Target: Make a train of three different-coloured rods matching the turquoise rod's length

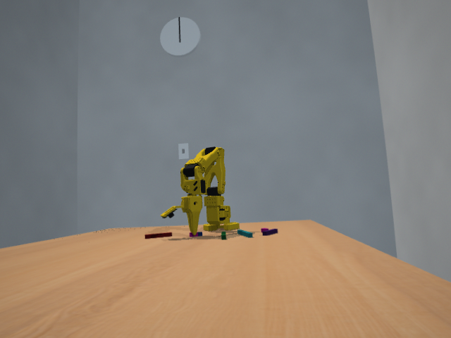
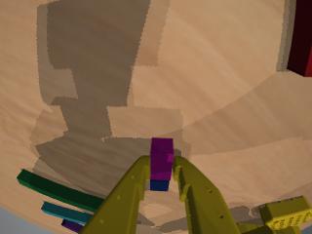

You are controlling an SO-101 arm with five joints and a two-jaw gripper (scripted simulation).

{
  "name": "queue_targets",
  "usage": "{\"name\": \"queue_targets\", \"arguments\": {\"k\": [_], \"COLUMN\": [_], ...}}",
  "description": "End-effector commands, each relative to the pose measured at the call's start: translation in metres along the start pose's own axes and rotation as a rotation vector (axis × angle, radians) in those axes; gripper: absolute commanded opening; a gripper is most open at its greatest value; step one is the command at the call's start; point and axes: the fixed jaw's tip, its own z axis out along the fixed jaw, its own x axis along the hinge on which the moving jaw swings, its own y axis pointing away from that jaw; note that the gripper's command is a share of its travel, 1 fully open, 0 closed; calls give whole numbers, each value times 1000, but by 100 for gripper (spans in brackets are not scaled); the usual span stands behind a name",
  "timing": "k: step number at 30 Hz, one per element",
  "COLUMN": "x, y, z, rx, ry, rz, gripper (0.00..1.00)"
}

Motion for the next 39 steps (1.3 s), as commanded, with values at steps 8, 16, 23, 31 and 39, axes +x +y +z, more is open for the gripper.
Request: {"name": "queue_targets", "arguments": {"k": [8,16,23,31,39], "x": [-6,-6,-6,-6,-7], "y": [8,8,8,8,8], "z": [-7,-7,-7,-8,-18], "rx": [-43,-43,-43,-43,-43], "ry": [-43,-43,-43,-43,-43], "rz": [-10,-10,-10,-10,-10], "gripper": [10,14,17,17,17]}}
